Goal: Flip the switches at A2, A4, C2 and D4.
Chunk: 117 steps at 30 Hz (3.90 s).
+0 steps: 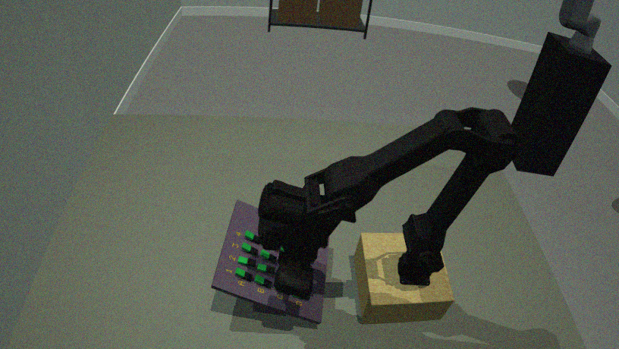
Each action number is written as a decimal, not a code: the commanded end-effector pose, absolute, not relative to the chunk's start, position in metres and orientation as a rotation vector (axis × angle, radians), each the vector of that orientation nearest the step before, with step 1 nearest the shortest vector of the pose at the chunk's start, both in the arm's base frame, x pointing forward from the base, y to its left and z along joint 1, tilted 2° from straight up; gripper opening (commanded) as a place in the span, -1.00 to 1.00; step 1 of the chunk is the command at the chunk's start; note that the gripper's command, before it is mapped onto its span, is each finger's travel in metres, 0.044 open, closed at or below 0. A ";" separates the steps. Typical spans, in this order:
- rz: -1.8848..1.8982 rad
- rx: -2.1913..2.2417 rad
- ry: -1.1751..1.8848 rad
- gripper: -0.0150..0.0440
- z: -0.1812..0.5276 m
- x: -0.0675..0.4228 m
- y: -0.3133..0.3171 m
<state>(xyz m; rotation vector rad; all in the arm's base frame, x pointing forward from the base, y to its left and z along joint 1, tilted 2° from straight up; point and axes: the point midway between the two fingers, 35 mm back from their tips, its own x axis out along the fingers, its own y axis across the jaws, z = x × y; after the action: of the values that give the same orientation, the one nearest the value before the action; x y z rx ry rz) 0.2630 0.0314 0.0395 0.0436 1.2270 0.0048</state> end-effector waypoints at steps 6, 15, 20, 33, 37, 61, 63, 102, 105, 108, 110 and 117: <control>0.000 0.047 1.231 -0.49 0.035 0.262 0.031; 0.000 0.047 1.231 -0.49 0.035 0.262 0.031; 0.000 0.047 1.231 -0.49 0.035 0.262 0.031; 0.000 0.047 1.231 -0.49 0.033 0.263 0.031; 0.000 0.047 1.231 -0.49 0.033 0.263 0.031; 0.000 0.047 1.231 -0.49 0.030 0.264 0.031; 0.000 0.047 1.231 -0.49 0.029 0.264 0.031; -0.005 0.041 1.185 -0.49 0.033 0.195 -0.031; -0.005 0.041 1.185 -0.49 0.033 0.195 -0.031; -0.005 0.041 1.184 -0.49 0.025 0.198 -0.031; -0.005 0.041 1.184 -0.49 0.024 0.198 -0.031; -0.005 0.041 1.184 -0.49 0.018 0.201 -0.031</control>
<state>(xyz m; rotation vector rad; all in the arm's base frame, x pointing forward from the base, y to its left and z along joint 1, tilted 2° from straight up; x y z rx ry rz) 0.2015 -0.0320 0.0234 0.0345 1.1785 -0.0046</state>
